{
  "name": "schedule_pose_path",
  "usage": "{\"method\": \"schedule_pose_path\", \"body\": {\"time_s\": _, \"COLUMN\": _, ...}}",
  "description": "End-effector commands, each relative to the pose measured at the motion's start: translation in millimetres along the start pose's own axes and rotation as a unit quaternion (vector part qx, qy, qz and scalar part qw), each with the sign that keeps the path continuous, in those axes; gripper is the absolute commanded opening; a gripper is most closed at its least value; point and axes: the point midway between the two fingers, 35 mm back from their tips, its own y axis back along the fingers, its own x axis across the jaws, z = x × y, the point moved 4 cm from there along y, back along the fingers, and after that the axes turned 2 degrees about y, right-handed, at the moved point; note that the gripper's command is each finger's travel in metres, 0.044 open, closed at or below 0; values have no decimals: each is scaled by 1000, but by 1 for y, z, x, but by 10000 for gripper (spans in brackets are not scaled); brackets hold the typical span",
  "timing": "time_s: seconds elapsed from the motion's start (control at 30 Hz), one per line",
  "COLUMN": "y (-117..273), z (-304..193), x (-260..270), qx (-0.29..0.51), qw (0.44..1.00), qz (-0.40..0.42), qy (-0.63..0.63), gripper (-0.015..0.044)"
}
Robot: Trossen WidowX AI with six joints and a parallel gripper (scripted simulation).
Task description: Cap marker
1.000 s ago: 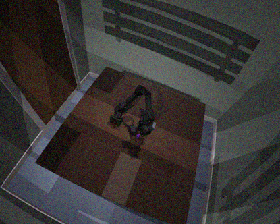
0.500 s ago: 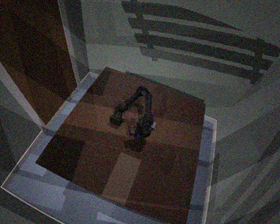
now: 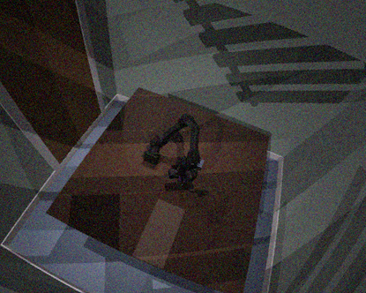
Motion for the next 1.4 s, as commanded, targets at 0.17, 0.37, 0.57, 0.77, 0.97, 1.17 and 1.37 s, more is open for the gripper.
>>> {"method": "schedule_pose_path", "body": {"time_s": 0.17, "y": -14, "z": 0, "x": 0, "qx": 0, "qw": 1000, "qz": 3, "qy": -2, "gripper": 242}}
{"method": "schedule_pose_path", "body": {"time_s": 0.37, "y": -24, "z": -1, "x": -1, "qx": 1, "qw": 1000, "qz": 3, "qy": -2, "gripper": 242}}
{"method": "schedule_pose_path", "body": {"time_s": 0.57, "y": -26, "z": -1, "x": -1, "qx": 1, "qw": 1000, "qz": 3, "qy": -2, "gripper": 163}}
{"method": "schedule_pose_path", "body": {"time_s": 0.77, "y": -26, "z": -1, "x": -1, "qx": 1, "qw": 1000, "qz": 3, "qy": -2, "gripper": 104}}
{"method": "schedule_pose_path", "body": {"time_s": 0.97, "y": -24, "z": 0, "x": -1, "qx": 1, "qw": 1000, "qz": 3, "qy": -2, "gripper": 25}}
{"method": "schedule_pose_path", "body": {"time_s": 1.17, "y": -7, "z": 1, "x": -1, "qx": 0, "qw": 1000, "qz": 2, "qy": -2, "gripper": 0}}
{"method": "schedule_pose_path", "body": {"time_s": 1.37, "y": 11, "z": 1, "x": -1, "qx": -1, "qw": 1000, "qz": 2, "qy": -3, "gripper": 0}}
